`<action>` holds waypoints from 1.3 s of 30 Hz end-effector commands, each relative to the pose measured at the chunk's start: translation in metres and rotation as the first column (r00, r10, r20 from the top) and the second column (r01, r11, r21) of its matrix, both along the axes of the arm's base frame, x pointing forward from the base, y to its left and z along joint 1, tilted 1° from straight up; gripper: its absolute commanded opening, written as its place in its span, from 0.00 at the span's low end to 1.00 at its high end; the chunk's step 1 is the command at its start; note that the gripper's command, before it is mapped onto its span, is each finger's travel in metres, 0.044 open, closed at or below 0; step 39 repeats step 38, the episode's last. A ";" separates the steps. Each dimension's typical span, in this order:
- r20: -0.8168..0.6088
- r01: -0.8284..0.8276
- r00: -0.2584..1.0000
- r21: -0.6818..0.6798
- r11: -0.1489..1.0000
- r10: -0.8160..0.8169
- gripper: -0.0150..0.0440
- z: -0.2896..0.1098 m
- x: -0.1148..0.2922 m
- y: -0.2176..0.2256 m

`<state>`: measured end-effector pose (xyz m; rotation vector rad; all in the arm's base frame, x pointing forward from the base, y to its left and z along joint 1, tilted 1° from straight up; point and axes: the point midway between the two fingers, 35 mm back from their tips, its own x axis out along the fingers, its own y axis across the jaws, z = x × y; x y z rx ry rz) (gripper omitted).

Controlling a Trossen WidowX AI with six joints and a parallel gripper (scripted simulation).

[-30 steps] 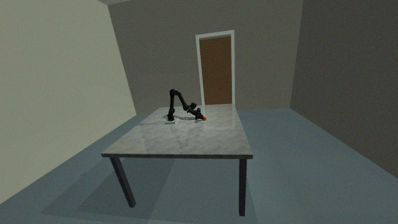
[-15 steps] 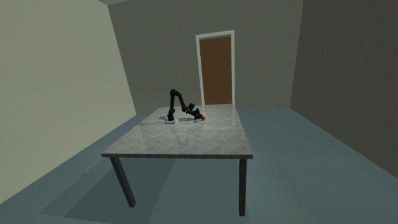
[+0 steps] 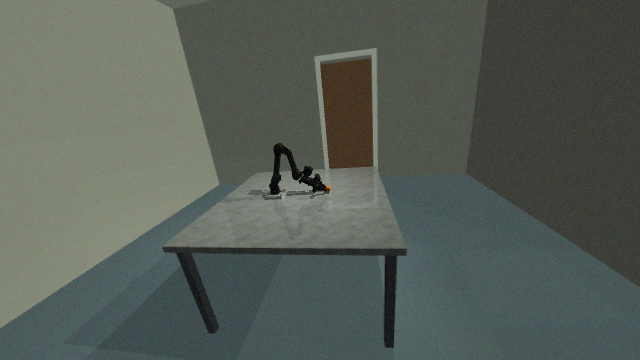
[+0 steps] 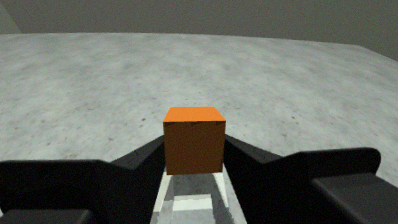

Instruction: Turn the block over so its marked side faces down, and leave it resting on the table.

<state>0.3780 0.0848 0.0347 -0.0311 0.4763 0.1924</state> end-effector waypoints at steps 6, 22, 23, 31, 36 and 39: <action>0.004 0.005 1.000 0.002 1.000 -0.005 0.83 0.001 0.000 0.000; 0.004 0.005 1.000 0.002 1.000 -0.005 1.00 0.001 0.000 0.000; 0.004 0.005 1.000 0.002 1.000 -0.005 1.00 0.001 0.000 0.000; 0.004 0.005 1.000 0.002 1.000 -0.005 1.00 0.001 0.000 0.000; 0.004 0.005 1.000 0.002 1.000 -0.005 1.00 0.001 0.000 0.000; 0.004 0.005 1.000 0.002 1.000 -0.005 1.00 0.001 0.000 0.000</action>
